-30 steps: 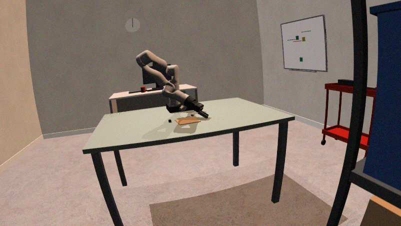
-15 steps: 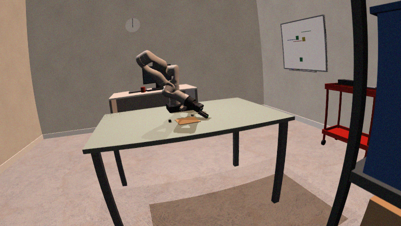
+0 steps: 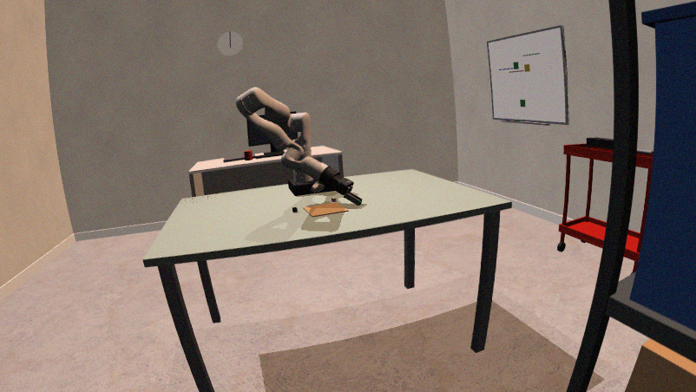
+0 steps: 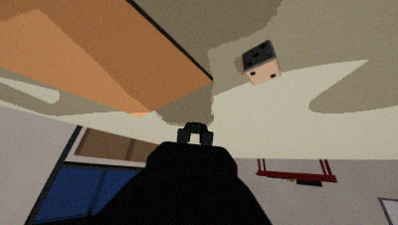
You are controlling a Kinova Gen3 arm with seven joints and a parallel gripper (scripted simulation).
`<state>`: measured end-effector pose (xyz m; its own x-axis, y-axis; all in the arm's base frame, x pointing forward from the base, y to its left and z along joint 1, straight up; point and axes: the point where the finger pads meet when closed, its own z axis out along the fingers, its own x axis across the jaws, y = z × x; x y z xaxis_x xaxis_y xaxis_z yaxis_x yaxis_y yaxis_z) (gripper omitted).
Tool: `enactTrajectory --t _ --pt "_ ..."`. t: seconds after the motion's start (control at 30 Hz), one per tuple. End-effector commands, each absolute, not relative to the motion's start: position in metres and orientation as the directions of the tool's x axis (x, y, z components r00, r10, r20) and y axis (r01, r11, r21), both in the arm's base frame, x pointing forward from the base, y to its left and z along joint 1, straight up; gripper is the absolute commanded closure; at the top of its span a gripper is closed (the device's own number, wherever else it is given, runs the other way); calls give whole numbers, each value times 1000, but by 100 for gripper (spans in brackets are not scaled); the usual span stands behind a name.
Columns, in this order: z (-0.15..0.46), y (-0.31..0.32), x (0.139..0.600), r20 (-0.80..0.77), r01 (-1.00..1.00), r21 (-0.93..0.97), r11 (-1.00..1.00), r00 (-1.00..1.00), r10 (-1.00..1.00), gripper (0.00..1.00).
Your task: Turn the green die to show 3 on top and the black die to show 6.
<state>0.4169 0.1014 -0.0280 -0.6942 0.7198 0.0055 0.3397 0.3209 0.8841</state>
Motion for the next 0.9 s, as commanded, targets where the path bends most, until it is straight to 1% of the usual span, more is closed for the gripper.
enactTrajectory --t 0.0,0.13,0.17,0.23,0.27,0.33,0.37,0.5,0.53,0.6,0.63,0.87 --pt "-27 101 417 4 338 885 321 -694 720 66" --pt "-27 101 417 4 338 885 321 -694 720 66" --pt "-27 101 417 4 338 885 321 -694 720 60" --pt "-27 101 417 4 338 885 321 -694 720 60" --pt "-27 101 417 4 338 885 321 -694 720 54" --pt "-27 101 417 4 338 885 321 -694 720 54" --pt "-27 101 417 4 338 885 321 -694 720 48" --pt "-27 101 417 4 338 885 321 -694 720 48" --pt "-27 101 417 4 338 885 321 -694 720 42" --pt "-27 101 417 4 338 885 321 -694 720 42" --pt "-27 101 417 4 338 885 321 -694 720 36" --pt "-27 101 417 4 338 885 321 -694 720 36"
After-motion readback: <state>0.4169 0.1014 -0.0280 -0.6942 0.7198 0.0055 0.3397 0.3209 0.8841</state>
